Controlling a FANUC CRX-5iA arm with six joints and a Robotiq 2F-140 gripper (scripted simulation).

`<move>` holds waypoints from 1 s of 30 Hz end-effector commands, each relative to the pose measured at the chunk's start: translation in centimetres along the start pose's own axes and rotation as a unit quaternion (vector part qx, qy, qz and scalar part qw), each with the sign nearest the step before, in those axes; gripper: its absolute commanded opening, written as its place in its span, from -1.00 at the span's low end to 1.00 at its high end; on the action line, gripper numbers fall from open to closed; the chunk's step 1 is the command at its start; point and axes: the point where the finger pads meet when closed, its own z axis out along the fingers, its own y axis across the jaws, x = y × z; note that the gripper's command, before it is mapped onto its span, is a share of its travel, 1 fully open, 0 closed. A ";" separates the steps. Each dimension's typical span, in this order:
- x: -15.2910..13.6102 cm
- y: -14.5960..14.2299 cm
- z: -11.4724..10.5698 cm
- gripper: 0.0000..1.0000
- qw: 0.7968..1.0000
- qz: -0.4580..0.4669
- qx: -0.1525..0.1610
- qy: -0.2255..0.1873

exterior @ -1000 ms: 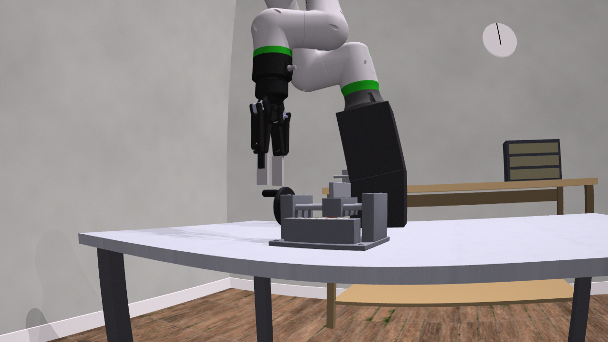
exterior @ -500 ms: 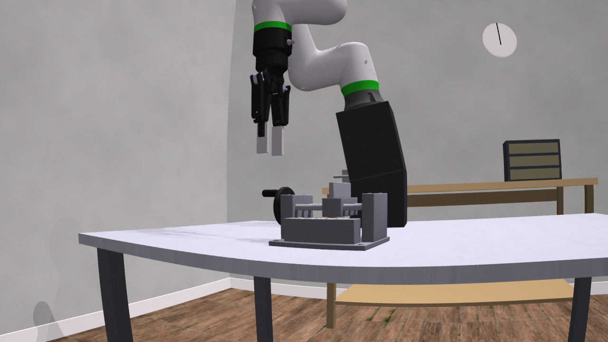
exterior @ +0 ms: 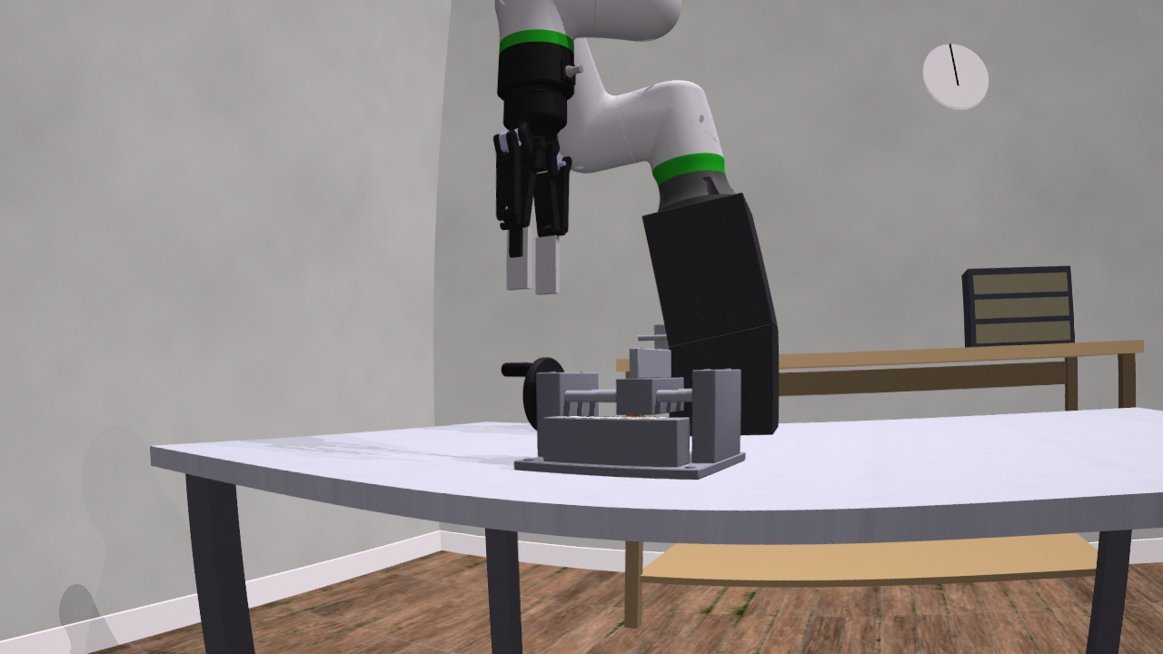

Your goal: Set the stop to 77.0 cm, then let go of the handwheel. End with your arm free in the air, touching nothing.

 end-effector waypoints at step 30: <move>-10.4 -5.3 3.3 -0.33 1.000 0.001 0.000 0.000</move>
